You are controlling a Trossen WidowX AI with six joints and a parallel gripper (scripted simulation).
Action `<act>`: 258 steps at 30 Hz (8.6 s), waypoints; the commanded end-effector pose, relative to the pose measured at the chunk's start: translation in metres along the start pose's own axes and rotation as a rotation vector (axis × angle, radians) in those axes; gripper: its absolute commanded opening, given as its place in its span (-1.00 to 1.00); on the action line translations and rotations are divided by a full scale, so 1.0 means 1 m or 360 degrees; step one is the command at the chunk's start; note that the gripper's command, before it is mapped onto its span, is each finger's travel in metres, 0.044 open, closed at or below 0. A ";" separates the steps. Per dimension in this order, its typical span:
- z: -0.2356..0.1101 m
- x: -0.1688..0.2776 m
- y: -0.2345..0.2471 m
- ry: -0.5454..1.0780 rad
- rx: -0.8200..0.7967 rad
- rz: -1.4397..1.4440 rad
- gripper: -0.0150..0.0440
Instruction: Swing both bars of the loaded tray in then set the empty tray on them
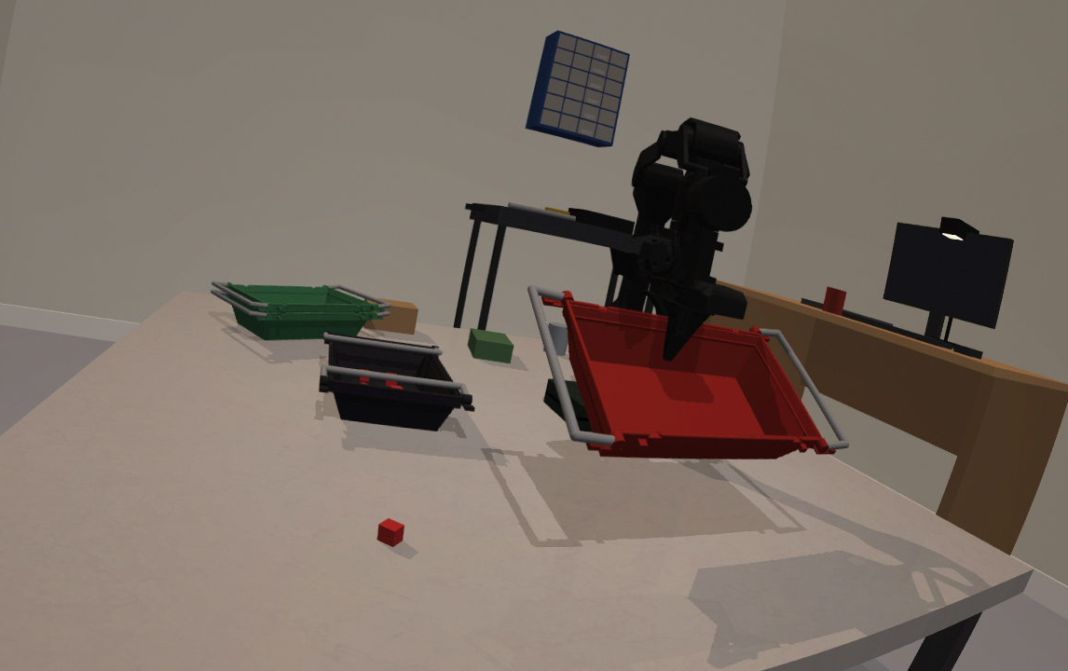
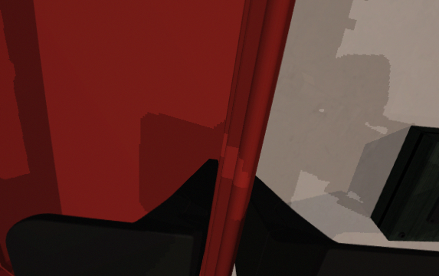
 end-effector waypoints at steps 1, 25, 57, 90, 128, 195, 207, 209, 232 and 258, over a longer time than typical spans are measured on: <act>-0.007 -0.012 -0.006 -0.0017 -0.0040 0.0092 -0.49; -0.007 -0.086 -0.063 -0.0021 -0.0038 0.0671 -0.49; -0.006 -0.153 -0.167 -0.0027 -0.0034 0.1443 -0.49; -0.006 -0.177 -0.291 -0.0035 -0.0030 0.2239 -0.49; -0.006 -0.174 -0.332 -0.0037 -0.0028 0.2492 -0.49; 0.044 -0.165 -0.330 -0.0036 -0.0027 0.2492 -0.49; 0.054 -0.159 -0.329 -0.0035 -0.0026 0.2492 -0.49; 0.056 -0.158 -0.328 -0.0035 -0.0026 0.2492 -0.49; 0.067 -0.152 -0.327 -0.0035 -0.0026 0.2492 -0.49; 0.067 -0.152 -0.327 -0.0035 -0.0026 0.2492 -0.49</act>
Point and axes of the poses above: the point midway between the two fingers, 35 mm back from their tips, its own z axis out along the fingers, its own y axis across the jaws, x = y × z, the point moved 6 cm from there along -z, back along the fingers, and after that the axes turned 9 degrees about -z, right-handed, at the moved point
